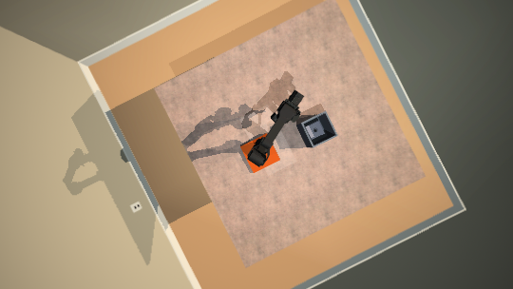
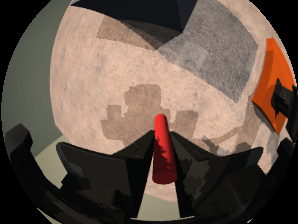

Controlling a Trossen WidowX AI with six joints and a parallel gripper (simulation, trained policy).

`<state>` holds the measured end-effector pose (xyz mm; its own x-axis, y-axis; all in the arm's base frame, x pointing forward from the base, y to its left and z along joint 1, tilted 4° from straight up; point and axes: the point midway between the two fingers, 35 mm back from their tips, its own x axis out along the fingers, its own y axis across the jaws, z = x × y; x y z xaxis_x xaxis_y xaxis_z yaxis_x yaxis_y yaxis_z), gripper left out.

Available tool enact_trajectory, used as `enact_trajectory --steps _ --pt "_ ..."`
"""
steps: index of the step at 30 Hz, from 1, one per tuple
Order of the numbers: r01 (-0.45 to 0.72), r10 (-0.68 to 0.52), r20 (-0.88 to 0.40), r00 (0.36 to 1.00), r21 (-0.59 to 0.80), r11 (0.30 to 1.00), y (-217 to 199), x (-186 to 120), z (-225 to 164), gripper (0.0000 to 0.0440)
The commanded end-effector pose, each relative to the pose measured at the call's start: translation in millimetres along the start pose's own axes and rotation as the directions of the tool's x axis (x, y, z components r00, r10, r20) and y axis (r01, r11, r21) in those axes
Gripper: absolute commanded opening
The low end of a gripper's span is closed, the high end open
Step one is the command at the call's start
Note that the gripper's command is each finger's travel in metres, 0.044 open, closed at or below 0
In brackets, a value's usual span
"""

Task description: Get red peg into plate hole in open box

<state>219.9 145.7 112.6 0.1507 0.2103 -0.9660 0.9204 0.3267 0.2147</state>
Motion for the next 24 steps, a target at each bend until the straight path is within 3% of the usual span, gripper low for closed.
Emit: enact_trajectory --steps 1,12,24 --pt "-0.038 0.038 0.012 0.999 -0.009 0.999 7.5 -16.9 6.3 0.0000" --pt "-0.111 0.111 0.085 0.990 -0.002 0.994 25.1 -61.4 40.3 0.0000" --pt "-0.104 0.096 0.172 0.980 0.042 0.994 27.0 -80.0 85.5 0.0000"
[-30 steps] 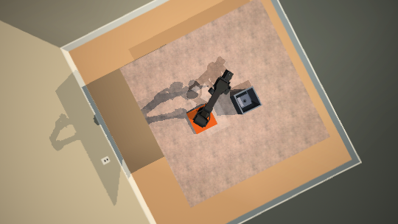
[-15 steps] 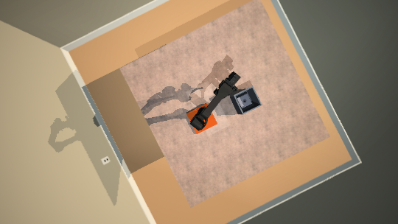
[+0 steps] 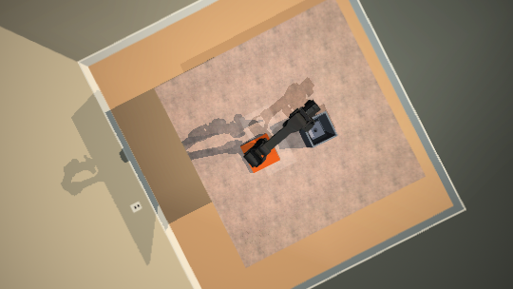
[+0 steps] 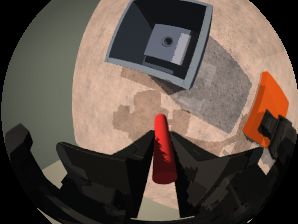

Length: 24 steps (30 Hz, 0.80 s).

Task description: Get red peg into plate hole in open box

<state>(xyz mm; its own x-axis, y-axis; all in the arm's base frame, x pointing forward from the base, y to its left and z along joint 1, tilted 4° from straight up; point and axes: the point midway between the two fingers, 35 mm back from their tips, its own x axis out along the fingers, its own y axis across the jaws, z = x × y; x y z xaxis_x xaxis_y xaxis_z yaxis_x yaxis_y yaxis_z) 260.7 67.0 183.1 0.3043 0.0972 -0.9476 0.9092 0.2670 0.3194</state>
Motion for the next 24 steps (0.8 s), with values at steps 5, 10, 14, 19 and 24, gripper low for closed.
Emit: enact_trajectory --steps 5,10,14,19,24 --pt "0.034 -0.035 0.037 0.999 0.022 0.999 0.1 0.3 25.7 0.0000" --pt "0.054 -0.056 0.049 0.997 0.039 0.998 0.7 2.0 41.4 0.0000" --pt "0.071 -0.073 0.054 0.996 0.051 0.996 1.1 4.2 53.1 0.0000" --pt "0.090 -0.094 0.055 0.994 0.063 0.994 1.7 8.2 66.6 0.0000" --pt "0.108 -0.112 0.052 0.992 0.072 0.992 2.4 13.3 79.3 0.0000"
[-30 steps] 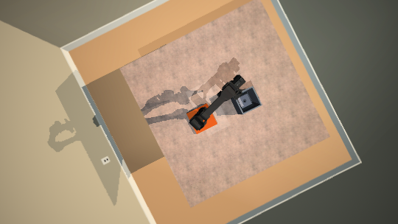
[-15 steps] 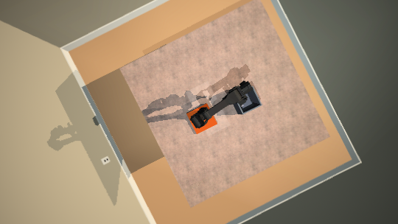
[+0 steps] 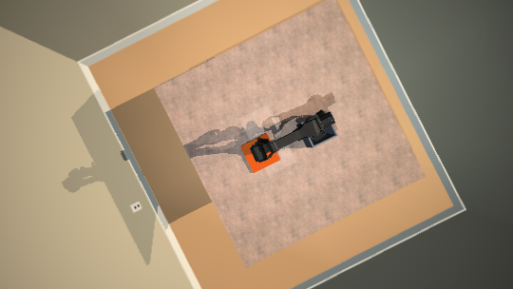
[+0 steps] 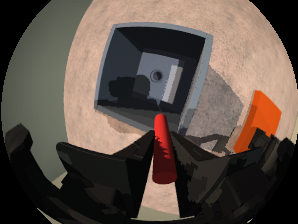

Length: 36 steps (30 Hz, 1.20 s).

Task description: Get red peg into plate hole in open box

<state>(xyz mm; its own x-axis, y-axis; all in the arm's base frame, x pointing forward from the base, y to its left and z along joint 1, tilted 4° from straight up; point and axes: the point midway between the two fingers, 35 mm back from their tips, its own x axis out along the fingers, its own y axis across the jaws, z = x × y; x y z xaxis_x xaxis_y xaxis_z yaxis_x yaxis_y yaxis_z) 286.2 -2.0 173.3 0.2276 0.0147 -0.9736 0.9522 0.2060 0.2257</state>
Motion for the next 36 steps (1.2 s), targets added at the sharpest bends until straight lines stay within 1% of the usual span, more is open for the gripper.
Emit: enact_trajectory --steps 1,7,18,36 --pt "0.016 -0.016 -0.005 1.000 0.001 1.000 1.9 4.5 7.9 0.0000" --pt "0.034 -0.034 -0.009 0.999 0.006 0.999 4.4 13.3 21.4 0.0000" --pt "0.075 -0.075 -0.023 0.997 0.007 0.997 4.8 42.3 42.4 0.0000" --pt "0.096 -0.098 -0.066 0.993 -0.034 0.995 10.4 92.9 53.5 0.0000"
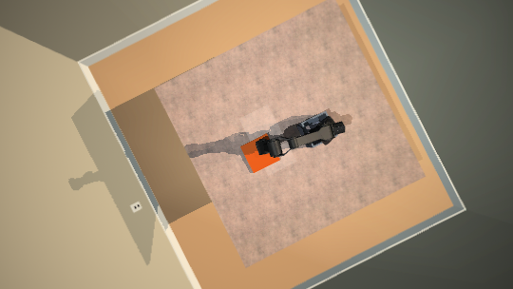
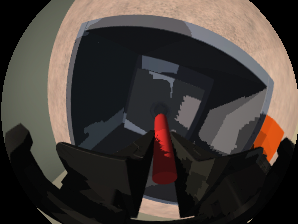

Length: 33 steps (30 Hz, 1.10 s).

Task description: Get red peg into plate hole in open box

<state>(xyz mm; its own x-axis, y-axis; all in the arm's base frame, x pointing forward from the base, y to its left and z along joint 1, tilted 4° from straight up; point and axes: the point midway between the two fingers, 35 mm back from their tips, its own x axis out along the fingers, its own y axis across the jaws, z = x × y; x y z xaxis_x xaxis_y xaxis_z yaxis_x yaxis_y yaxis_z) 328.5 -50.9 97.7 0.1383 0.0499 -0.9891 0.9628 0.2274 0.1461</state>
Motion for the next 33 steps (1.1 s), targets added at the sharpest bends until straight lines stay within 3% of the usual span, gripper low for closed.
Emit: enact_trajectory --steps 1,7,9,14,27,33 --pt "0.018 -0.018 -0.016 1.000 -0.016 1.000 -1.5 13.5 0.4 0.0000" --pt "0.030 -0.031 -0.017 0.999 -0.042 0.999 0.1 29.1 2.7 0.0000" --pt "0.044 -0.045 -0.019 0.999 -0.047 0.998 -1.7 33.3 2.9 0.0051" --pt "0.060 -0.061 -0.025 0.998 -0.066 0.996 -0.9 39.3 3.9 0.0116" --pt "0.023 -0.028 -0.100 0.995 -0.048 0.999 8.9 23.0 13.9 0.0111" --pt "-0.026 0.020 -0.144 0.989 -0.037 0.999 17.7 9.6 17.3 0.0141"
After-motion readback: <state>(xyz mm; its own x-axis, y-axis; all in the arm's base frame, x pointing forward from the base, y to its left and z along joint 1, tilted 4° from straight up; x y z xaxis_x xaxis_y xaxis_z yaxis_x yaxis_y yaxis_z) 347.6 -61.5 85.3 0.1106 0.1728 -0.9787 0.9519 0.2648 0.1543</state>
